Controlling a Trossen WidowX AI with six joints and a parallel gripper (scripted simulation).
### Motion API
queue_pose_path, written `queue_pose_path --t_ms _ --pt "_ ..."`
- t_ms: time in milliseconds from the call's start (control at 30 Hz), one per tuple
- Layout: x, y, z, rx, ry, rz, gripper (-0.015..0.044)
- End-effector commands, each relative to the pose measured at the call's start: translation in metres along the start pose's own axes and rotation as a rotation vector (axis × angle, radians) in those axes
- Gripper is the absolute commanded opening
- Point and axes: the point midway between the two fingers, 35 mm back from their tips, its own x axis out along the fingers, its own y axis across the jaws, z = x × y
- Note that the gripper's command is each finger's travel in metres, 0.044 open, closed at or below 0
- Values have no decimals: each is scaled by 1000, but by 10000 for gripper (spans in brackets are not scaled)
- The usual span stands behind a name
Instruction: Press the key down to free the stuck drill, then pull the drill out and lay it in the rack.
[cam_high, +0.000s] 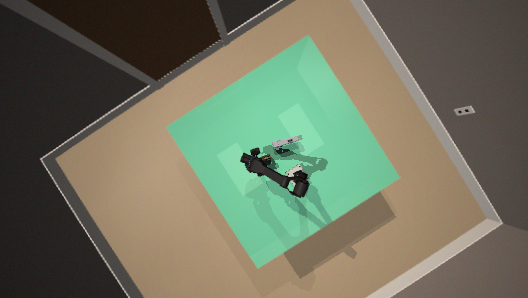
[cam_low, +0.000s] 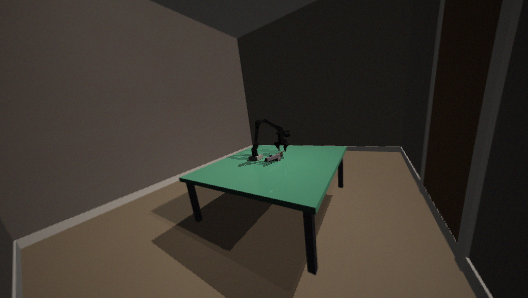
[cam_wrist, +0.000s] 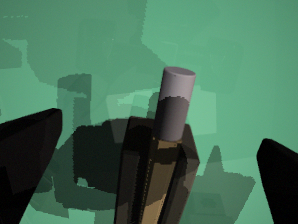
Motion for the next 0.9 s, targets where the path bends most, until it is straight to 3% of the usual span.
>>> queue_pose_path --t_ms 0,233,600,867 --pt "-18 -1 0 3 4 -3 440" --pt "-34 1 8 -18 -31 -19 440" --pt "-125 68 102 -413 -518 -247 440" --pt "-213 151 132 -716 -907 -368 440"
